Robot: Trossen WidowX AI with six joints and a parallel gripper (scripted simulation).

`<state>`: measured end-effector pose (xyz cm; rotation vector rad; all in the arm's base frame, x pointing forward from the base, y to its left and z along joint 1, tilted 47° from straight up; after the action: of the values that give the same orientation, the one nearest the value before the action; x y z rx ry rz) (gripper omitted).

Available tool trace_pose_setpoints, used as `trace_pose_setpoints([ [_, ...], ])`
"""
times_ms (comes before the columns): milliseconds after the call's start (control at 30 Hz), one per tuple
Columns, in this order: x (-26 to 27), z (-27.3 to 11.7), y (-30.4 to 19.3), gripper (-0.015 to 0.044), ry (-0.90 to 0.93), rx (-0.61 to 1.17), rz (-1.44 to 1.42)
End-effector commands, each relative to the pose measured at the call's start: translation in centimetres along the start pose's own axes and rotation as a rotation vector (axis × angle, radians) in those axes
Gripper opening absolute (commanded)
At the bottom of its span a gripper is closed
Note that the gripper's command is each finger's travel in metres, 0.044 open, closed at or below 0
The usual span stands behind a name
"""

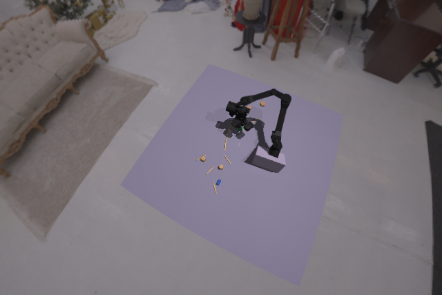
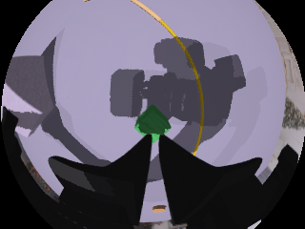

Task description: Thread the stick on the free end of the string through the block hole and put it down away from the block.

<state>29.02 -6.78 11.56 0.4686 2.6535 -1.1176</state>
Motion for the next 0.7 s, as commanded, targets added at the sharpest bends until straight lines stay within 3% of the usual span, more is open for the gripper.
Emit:
trace_pose_setpoints([
  [0,-0.5,-0.1,2.8,0.0105,0.000,-0.006,-0.147],
  [267,0.0,-0.1,13.6,0.0315,-0.005,-0.003,-0.700],
  [433,0.2,-0.1,14.5,0.0440,-0.006,-0.001,-0.744],
  [467,0.2,-0.1,14.5,0.0440,-0.006,-0.001,-0.744],
  [667,0.2,-0.1,14.5,0.0282,-0.006,-0.001,-0.744],
])
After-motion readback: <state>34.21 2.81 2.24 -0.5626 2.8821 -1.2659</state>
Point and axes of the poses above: the point midway between the two fingers, 35 mm back from their tips, its own z axis out along the fingers, its own x axis across the jaws, y = z × x, the point moved 1 cm from there along -z, back along the fingers, and after that the axes turned 2 degrees about -z, right-handed, at the moved point
